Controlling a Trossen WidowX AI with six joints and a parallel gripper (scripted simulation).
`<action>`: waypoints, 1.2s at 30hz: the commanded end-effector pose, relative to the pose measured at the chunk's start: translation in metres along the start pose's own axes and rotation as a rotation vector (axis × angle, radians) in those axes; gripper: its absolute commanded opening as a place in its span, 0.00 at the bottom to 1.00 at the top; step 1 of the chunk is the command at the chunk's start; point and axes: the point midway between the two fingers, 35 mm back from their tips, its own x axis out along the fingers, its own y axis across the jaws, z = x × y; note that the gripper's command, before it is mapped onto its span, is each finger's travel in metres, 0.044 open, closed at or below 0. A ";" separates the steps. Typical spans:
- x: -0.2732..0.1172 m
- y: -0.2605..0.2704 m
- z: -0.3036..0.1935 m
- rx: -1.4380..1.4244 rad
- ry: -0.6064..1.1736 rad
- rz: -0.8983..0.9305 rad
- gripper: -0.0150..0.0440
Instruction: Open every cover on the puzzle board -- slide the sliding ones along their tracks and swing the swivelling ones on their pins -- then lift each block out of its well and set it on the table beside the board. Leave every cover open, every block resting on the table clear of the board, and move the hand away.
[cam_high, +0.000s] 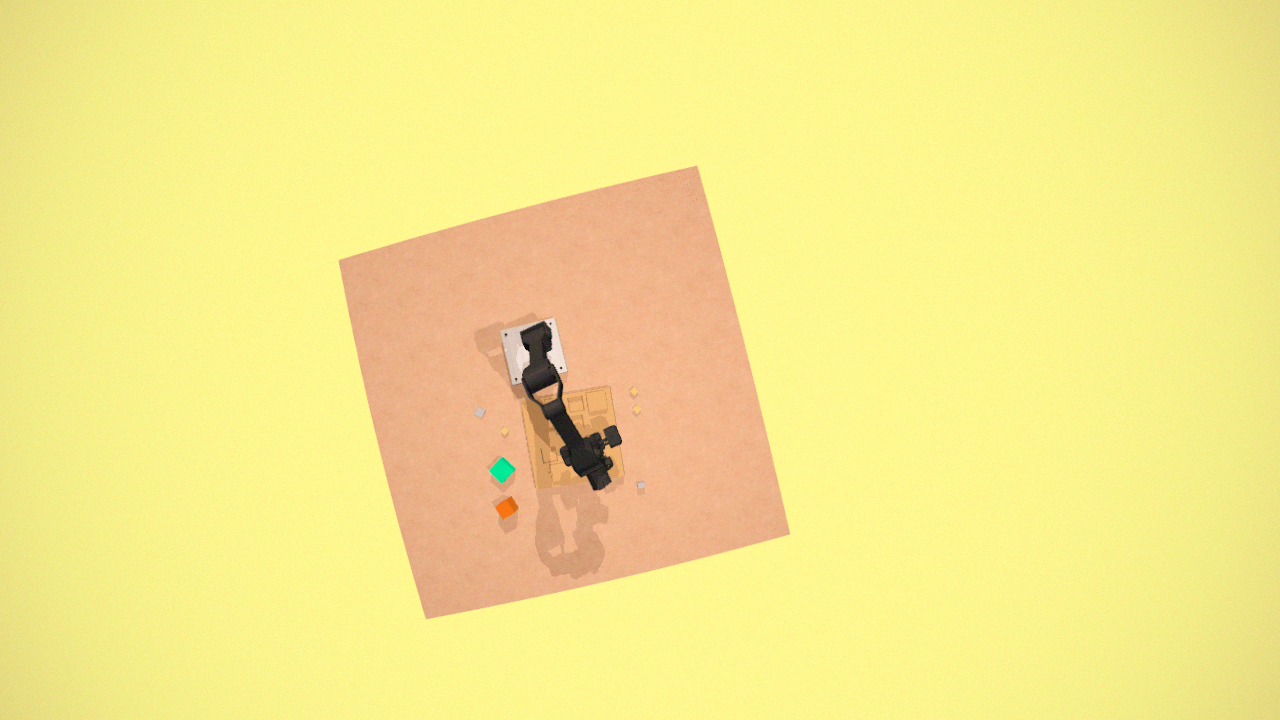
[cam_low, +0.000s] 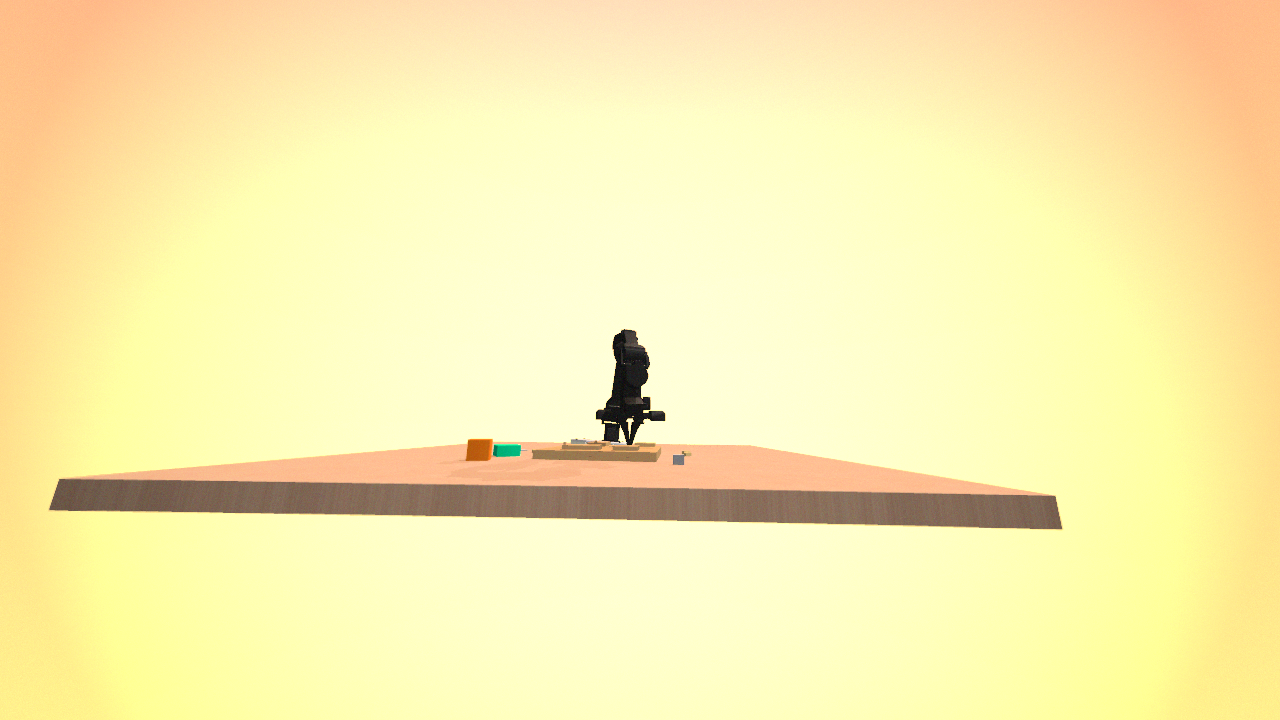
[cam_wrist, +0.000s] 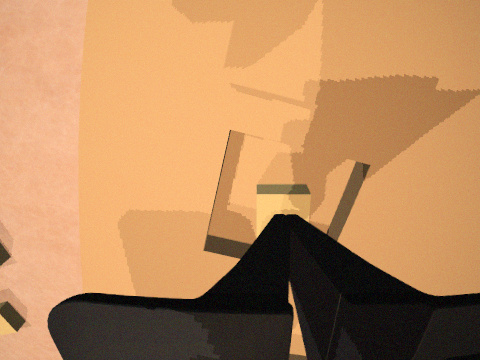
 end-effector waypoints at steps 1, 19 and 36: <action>-0.009 0.000 0.001 -0.007 -0.018 0.003 0.25; -0.009 0.000 0.001 -0.007 -0.018 0.003 0.25; -0.001 0.000 0.000 -0.004 -0.014 0.002 0.25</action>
